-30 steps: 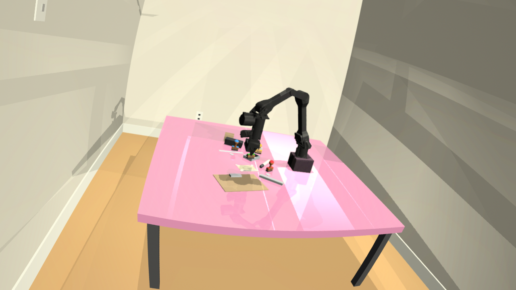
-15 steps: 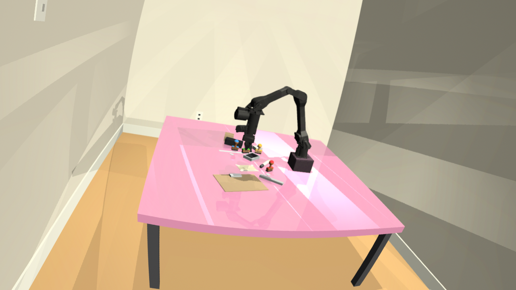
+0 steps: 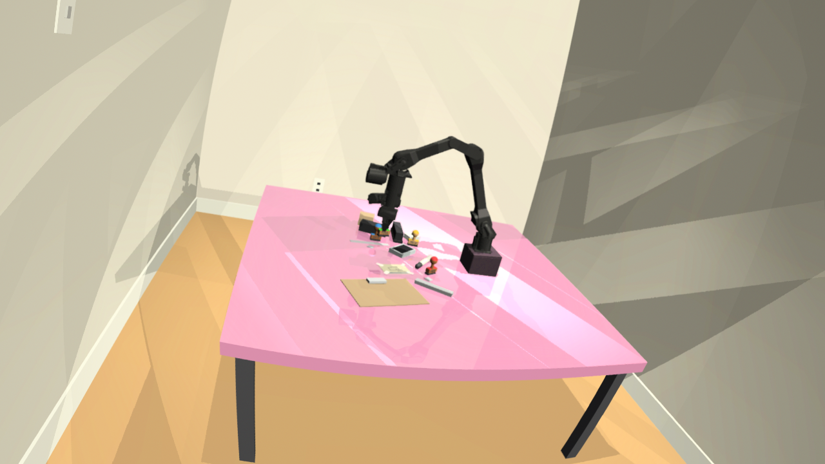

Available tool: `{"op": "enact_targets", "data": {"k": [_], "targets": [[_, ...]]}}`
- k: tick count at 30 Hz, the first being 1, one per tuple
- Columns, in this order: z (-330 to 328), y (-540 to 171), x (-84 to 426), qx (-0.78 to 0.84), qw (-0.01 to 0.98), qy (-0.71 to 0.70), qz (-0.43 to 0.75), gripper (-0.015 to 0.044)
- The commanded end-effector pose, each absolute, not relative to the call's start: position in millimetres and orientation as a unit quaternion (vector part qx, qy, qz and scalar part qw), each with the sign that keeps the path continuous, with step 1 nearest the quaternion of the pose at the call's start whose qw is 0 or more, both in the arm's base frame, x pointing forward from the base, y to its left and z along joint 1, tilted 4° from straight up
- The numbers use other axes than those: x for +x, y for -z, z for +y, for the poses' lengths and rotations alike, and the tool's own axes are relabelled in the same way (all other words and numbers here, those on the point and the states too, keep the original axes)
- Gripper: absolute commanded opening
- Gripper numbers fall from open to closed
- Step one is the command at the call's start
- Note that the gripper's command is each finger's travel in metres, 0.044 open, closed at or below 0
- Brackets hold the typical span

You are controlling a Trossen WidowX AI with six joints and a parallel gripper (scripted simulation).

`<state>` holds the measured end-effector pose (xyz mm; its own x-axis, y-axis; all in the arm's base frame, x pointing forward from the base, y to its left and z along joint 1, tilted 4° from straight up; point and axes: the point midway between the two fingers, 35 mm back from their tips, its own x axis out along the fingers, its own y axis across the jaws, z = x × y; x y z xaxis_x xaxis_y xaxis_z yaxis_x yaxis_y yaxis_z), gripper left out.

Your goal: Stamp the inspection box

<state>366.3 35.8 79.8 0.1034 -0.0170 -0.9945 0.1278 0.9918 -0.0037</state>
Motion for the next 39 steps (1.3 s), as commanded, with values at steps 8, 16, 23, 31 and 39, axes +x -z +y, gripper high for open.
{"op": "enact_targets", "data": {"k": [8,16,23,31,39], "targets": [[37.6,-65.2,369.7,0.039,0.742,0.043,0.668,0.0000],[37.7,-52.1,371.4,0.039,0.742,0.043,0.668,0.0000],[37.7,-40.7,372.4,0.039,0.742,0.043,0.668,0.0000],[37.6,-27.7,373.1,0.039,0.742,0.043,0.668,0.0000],[37.5,-14.7,373.1,0.039,0.742,0.043,0.668,0.0000]]}}
